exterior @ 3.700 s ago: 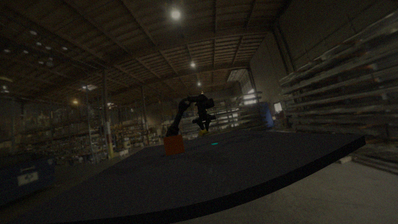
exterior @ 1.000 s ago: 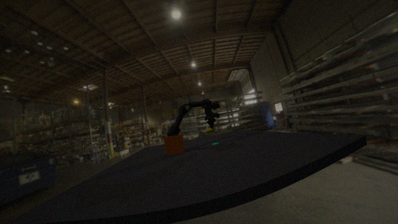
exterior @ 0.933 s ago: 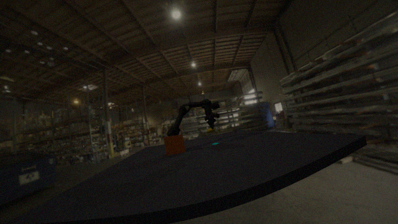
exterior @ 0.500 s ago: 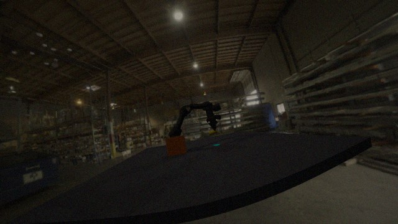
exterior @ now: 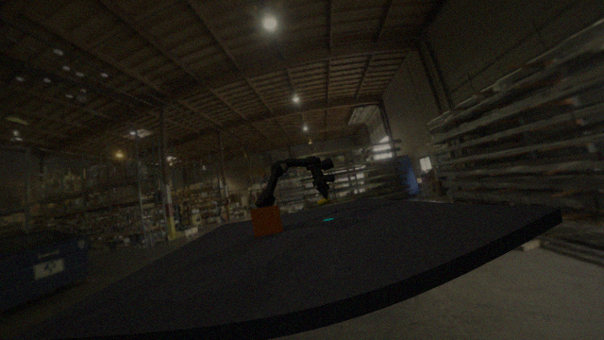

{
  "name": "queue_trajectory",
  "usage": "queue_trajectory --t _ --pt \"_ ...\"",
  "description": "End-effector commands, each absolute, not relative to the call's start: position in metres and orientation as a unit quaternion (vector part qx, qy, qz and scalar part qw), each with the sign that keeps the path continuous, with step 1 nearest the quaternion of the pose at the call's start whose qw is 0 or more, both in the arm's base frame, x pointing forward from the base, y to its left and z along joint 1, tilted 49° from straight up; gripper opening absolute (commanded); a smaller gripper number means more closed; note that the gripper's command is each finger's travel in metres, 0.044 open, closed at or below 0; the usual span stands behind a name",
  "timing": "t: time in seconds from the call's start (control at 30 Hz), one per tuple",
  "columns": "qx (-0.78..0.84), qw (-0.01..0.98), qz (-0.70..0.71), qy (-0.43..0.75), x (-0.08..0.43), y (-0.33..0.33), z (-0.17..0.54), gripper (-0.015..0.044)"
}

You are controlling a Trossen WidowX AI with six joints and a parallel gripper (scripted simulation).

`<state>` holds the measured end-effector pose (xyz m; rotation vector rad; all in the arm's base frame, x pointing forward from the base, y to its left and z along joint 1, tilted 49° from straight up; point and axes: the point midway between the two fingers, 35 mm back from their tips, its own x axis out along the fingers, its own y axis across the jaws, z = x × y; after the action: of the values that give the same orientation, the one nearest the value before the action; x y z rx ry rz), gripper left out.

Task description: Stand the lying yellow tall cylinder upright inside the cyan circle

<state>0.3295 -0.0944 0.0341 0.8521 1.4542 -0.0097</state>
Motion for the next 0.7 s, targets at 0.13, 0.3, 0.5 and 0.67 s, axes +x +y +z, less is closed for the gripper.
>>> queue_trajectory --t 0.13,0.3,0.5,0.67 --pt "0.365 0.682 -0.023 0.634 0.3304 -0.0939 0.0327 0.0105" --pt "0.360 0.690 -0.032 0.627 0.3310 -0.0937 0.0306 0.0105" --pt "0.354 0.700 -0.044 0.619 0.3316 -0.0935 0.0283 0.0105" --pt "0.349 0.708 -0.054 0.612 0.3322 -0.0934 0.0266 0.0105"
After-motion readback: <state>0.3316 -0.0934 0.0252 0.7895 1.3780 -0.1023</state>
